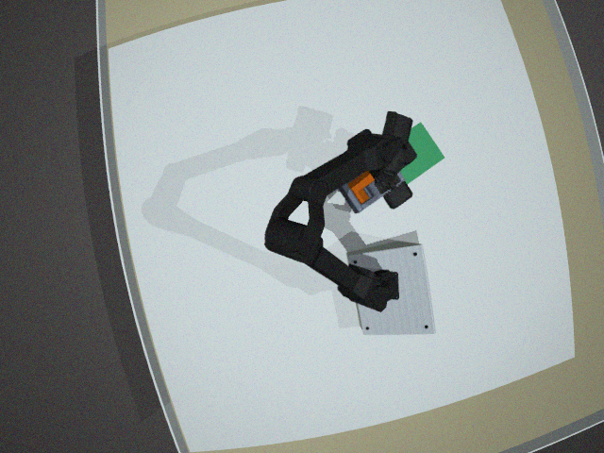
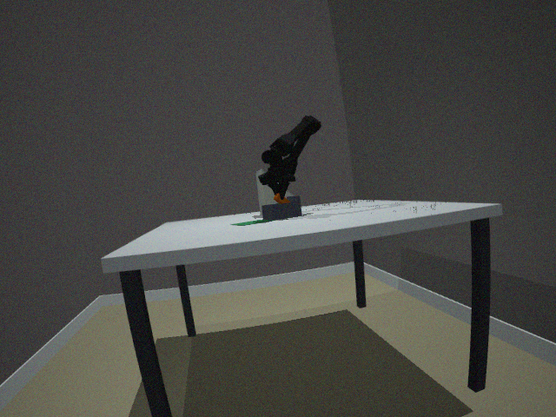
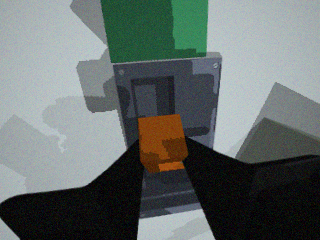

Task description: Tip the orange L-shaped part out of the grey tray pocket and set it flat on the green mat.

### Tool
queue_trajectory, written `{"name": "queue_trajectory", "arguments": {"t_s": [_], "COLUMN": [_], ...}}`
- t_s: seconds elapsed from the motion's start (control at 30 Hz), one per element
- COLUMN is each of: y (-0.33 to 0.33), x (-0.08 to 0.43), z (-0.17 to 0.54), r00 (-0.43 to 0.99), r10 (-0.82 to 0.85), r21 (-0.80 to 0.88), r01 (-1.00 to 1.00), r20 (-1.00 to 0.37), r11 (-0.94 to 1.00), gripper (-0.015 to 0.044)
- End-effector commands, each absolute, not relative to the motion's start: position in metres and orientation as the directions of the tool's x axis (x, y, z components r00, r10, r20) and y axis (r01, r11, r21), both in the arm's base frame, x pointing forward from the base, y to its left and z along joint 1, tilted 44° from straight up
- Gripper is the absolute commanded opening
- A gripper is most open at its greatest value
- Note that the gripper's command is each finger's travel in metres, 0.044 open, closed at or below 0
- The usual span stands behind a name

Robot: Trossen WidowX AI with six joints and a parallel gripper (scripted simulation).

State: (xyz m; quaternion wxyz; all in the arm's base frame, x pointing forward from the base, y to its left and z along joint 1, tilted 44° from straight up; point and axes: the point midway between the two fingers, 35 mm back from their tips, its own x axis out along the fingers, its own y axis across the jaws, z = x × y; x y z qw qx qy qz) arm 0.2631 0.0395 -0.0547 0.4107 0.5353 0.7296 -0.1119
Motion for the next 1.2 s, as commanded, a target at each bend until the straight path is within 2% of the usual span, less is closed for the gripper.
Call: {"name": "queue_trajectory", "arguments": {"t_s": [0.0, 1.17], "y": [0.035, -0.002], "x": [0.265, 0.269], "z": [-0.049, -0.011], "r00": [-0.085, -0.085], "r10": [0.689, 0.688], "r21": [0.281, 0.279], "r01": [0.872, 0.873], "r20": [-0.72, -0.72], "r11": [0.401, 0.4], "gripper": [0.0, 0.0]}}
